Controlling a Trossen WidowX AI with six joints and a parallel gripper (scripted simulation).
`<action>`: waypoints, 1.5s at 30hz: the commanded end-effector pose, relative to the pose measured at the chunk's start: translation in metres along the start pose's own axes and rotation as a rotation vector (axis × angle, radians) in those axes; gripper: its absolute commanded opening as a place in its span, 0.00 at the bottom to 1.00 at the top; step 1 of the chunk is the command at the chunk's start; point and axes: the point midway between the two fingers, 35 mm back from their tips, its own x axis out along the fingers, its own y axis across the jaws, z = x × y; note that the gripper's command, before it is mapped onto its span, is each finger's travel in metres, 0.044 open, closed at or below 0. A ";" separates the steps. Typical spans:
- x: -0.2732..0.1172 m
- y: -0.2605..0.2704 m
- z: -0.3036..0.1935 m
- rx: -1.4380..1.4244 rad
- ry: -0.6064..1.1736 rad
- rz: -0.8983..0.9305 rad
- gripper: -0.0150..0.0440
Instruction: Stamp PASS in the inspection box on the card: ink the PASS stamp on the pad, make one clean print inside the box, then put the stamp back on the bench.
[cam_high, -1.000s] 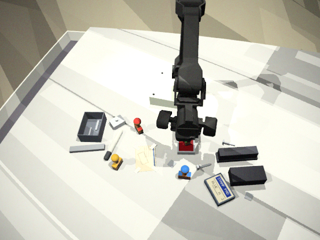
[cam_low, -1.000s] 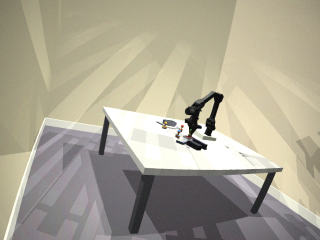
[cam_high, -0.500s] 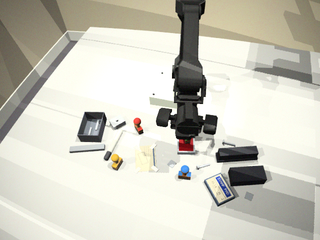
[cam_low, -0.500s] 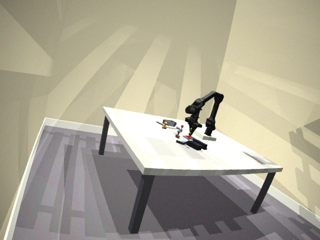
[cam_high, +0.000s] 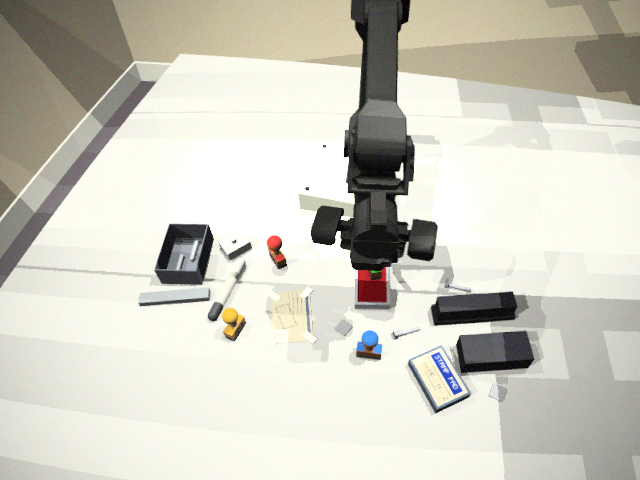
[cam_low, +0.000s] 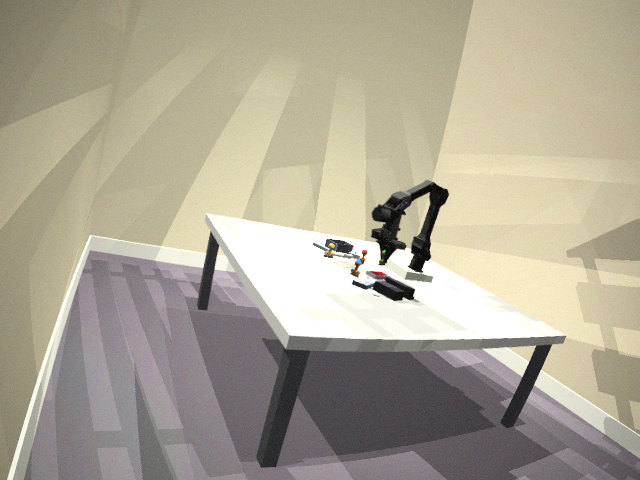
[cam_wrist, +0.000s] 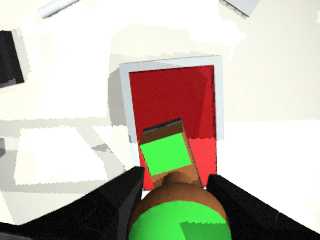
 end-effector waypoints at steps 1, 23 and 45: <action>-0.008 0.000 0.002 -0.005 -0.009 -0.003 0.25; -0.026 -0.062 0.058 -0.109 -0.013 -0.014 0.25; -0.021 -0.134 0.092 -0.199 -0.013 -0.021 0.25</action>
